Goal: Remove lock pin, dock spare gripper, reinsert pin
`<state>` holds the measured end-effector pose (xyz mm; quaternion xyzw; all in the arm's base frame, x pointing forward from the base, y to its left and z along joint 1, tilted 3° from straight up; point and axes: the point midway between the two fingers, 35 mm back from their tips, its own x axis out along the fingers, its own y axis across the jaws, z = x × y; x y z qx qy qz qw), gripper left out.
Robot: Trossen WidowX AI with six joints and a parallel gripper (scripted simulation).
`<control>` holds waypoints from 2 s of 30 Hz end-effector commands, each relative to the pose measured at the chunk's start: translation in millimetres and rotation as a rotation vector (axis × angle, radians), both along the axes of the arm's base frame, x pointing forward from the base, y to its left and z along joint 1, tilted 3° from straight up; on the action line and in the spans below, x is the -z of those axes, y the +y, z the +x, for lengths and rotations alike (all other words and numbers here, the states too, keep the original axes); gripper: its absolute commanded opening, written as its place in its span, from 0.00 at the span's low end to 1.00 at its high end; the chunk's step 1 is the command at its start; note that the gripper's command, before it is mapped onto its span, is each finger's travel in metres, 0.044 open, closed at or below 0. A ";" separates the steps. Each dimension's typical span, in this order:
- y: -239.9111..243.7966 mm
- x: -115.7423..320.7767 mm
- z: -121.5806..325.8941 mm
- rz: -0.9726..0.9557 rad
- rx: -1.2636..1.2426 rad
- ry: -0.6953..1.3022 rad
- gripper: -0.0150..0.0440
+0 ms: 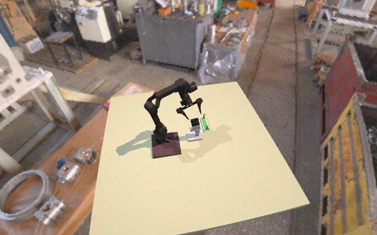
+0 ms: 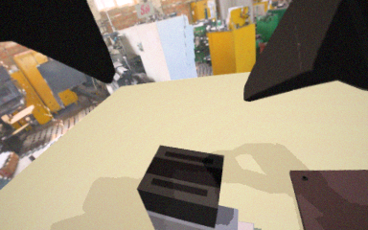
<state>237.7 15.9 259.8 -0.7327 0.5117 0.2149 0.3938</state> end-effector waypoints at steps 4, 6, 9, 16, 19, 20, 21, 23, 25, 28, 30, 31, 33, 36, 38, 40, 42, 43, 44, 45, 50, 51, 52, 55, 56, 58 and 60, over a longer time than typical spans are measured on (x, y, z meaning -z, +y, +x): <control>-0.5 -4.5 -0.2 0.004 -0.009 -0.008 1.00; -0.5 -4.5 -0.2 0.004 -0.009 -0.008 1.00; 6.6 -4.2 -1.2 0.014 -0.024 -0.020 0.91; 78.7 -1.7 -25.1 0.146 -0.178 -0.121 0.60; 106.9 -0.6 -42.5 0.214 -0.243 -0.150 0.56; 113.8 -0.3 -47.8 0.232 -0.260 -0.157 0.56; 117.9 -0.1 -51.0 0.243 -0.270 -0.160 0.56; 119.3 -0.1 -52.1 0.247 -0.274 -0.161 0.56; 119.3 -0.1 -52.1 0.247 -0.274 -0.161 0.56; 121.6 1.2 -45.6 0.244 -0.249 -0.145 0.56; 125.0 4.3 -33.2 0.240 -0.205 -0.115 0.56; 126.8 6.8 -24.1 0.238 -0.175 -0.095 0.56; 129.5 12.4 -6.7 0.238 -0.124 -0.055 0.56; 133.2 23.0 23.0 0.242 -0.071 0.026 0.56; 134.2 32.3 45.2 0.252 -0.047 0.088 0.56; 132.6 43.4 68.3 0.268 -0.024 0.148 0.56; 128.2 56.2 91.9 0.290 -0.002 0.205 0.56; 124.9 63.2 103.8 0.303 0.008 0.233 0.56; 120.9 70.6 115.4 0.318 0.017 0.259 0.56; 117.3 76.6 124.4 0.330 0.024 0.279 0.56; 114.1 81.6 131.6 0.341 0.030 0.294 0.56; 114.1 81.6 131.6 0.341 0.030 0.294 0.56; 114.1 81.6 131.6 0.341 0.030 0.294 0.56; 114.4 87.4 132.8 0.344 0.034 0.296 0.56; 114.6 91.1 133.5 0.346 0.036 0.297 0.56; 115.0 101.3 135.3 0.351 0.044 0.301 0.56; 115.2 113.8 137.1 0.358 0.053 0.305 0.56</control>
